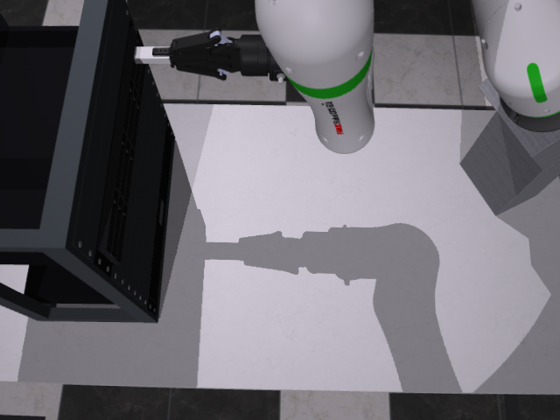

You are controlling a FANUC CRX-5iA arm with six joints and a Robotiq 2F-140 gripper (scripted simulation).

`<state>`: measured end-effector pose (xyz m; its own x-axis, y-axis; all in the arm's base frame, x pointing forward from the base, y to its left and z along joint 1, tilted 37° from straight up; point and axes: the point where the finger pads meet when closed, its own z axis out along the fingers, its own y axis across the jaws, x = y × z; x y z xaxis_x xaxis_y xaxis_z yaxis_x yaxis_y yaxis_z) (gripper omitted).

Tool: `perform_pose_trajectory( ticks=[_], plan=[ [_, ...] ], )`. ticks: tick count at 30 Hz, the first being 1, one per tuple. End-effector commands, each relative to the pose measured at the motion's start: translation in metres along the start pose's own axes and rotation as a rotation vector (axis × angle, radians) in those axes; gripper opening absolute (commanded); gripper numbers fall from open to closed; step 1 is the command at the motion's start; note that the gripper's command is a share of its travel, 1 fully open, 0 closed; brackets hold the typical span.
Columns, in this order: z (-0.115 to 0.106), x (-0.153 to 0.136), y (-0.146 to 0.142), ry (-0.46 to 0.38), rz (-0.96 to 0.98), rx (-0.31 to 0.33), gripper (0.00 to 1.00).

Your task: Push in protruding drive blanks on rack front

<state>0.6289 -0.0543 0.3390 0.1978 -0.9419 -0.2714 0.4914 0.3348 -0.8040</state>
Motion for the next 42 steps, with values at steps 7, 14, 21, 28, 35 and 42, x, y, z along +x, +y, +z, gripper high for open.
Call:
perform_pose_trajectory(
  ticks=[7, 14, 21, 28, 35, 42],
  plan=[
    [0.0, 0.0, -0.001, 0.0, 0.0, 0.001, 0.1],
    [-0.001, 0.0, -0.001, 0.0, 0.0, 0.001, 0.1],
    [-0.028, 0.0, -0.001, 0.0, 0.0, 0.001, 0.1],
    [-0.068, 0.0, -0.001, 0.0, 0.0, 0.001, 0.1],
    [-0.081, 0.0, -0.001, 0.0, 0.0, 0.001, 0.1],
    [-0.082, 0.0, -0.001, 0.0, 0.0, 0.001, 0.1]
  ],
)
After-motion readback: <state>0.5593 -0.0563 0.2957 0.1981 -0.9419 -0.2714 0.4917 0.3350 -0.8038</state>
